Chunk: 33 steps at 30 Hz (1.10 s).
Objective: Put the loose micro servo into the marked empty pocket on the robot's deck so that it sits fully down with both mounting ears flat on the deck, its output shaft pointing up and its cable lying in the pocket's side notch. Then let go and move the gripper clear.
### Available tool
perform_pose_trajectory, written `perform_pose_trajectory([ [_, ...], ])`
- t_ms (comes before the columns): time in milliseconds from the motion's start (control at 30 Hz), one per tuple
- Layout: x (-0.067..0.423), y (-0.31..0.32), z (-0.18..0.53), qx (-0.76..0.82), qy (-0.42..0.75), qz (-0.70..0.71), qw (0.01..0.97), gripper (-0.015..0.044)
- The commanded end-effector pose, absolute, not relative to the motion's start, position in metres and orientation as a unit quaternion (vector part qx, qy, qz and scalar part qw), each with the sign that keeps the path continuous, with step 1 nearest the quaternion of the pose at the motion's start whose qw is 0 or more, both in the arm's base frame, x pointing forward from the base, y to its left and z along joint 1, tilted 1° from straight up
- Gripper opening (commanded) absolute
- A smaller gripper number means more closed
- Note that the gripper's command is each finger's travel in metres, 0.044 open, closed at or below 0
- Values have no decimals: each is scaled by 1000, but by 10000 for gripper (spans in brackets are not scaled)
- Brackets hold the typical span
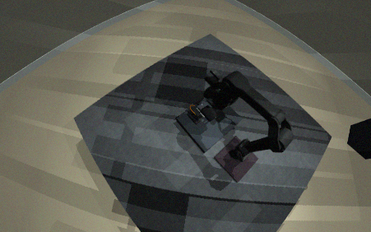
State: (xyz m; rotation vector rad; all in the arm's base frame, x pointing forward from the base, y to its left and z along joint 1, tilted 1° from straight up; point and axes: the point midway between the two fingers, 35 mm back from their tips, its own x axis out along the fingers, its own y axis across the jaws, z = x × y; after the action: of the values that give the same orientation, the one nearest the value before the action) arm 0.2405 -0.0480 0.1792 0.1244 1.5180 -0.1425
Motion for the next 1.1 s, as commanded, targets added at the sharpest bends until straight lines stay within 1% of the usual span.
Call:
perform_pose_trajectory([
  [0, 222, -44, 182, 56, 692, -62, 717, 440],
  [167, 223, -45, 187, 55, 691, -62, 718, 440],
  [400, 226, -45, 224, 54, 678, -63, 731, 440],
  [1067, 226, -45, 224, 54, 678, -63, 731, 440],
])
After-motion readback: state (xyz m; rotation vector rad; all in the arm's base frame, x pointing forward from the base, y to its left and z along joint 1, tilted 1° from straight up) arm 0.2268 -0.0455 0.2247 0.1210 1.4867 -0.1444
